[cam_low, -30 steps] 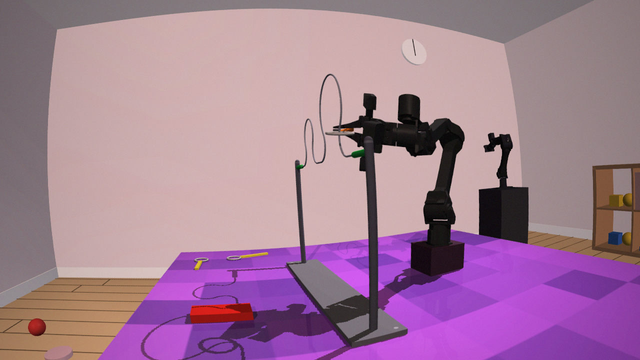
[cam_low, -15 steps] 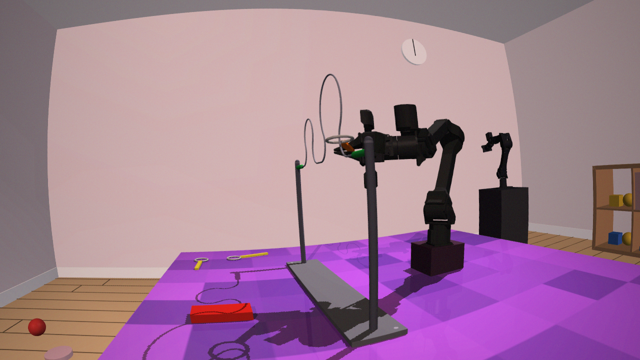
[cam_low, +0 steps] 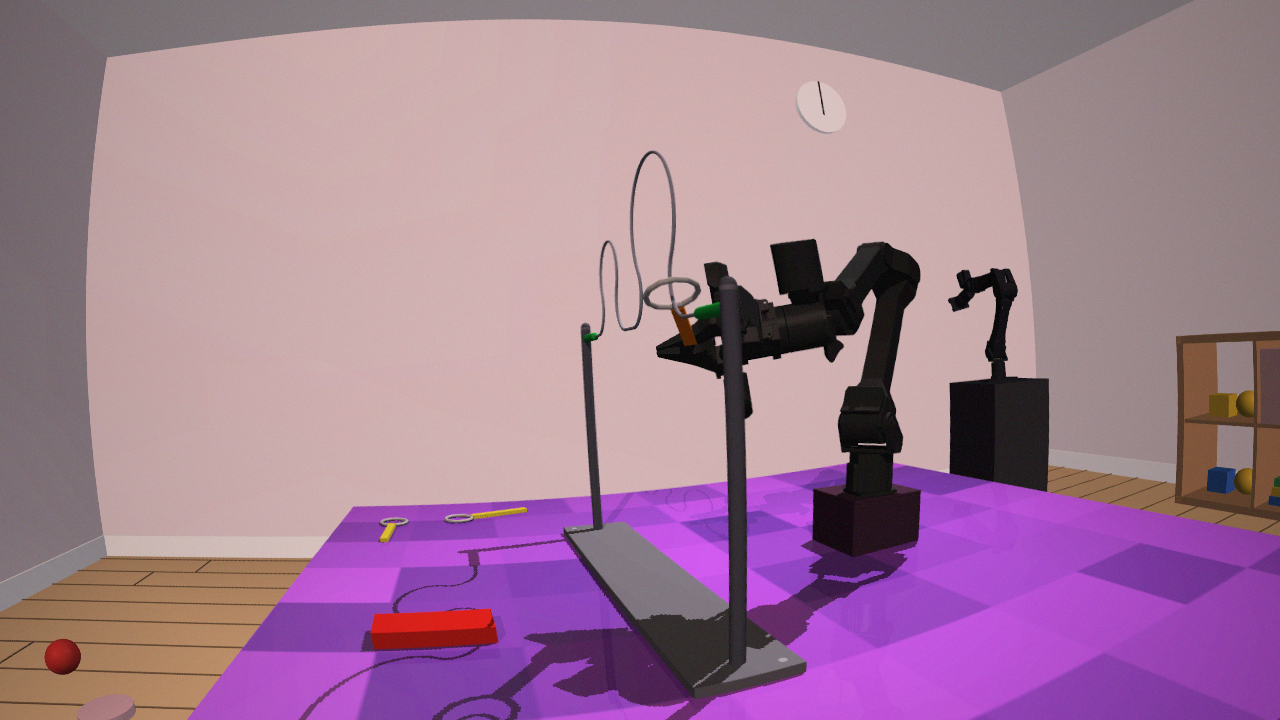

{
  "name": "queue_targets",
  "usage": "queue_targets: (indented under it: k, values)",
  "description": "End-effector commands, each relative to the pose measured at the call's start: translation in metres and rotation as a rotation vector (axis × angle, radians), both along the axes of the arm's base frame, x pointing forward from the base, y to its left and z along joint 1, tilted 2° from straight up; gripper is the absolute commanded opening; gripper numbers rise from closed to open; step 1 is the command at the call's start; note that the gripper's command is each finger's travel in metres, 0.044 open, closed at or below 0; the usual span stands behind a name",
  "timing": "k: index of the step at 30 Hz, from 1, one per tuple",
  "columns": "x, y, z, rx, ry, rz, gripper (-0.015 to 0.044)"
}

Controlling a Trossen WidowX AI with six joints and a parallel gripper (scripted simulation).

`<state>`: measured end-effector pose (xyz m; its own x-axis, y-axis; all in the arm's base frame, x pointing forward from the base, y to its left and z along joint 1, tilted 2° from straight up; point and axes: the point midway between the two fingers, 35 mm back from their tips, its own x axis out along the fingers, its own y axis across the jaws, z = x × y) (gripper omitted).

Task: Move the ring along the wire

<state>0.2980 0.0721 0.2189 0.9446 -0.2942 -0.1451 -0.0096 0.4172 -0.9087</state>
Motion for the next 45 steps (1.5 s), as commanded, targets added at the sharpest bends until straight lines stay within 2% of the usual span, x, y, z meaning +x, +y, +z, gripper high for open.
queue_targets:
  k: [1, 26, 45]
  values:
    - [0.000, 0.008, -0.018, 0.103, 0.016, 0.010, -0.0150]
    - [-0.010, 0.073, -0.078, 0.660, 0.081, -0.004, -0.0150]
    - [-0.018, 0.132, -0.093, 1.011, 0.120, -0.015, -0.0150]
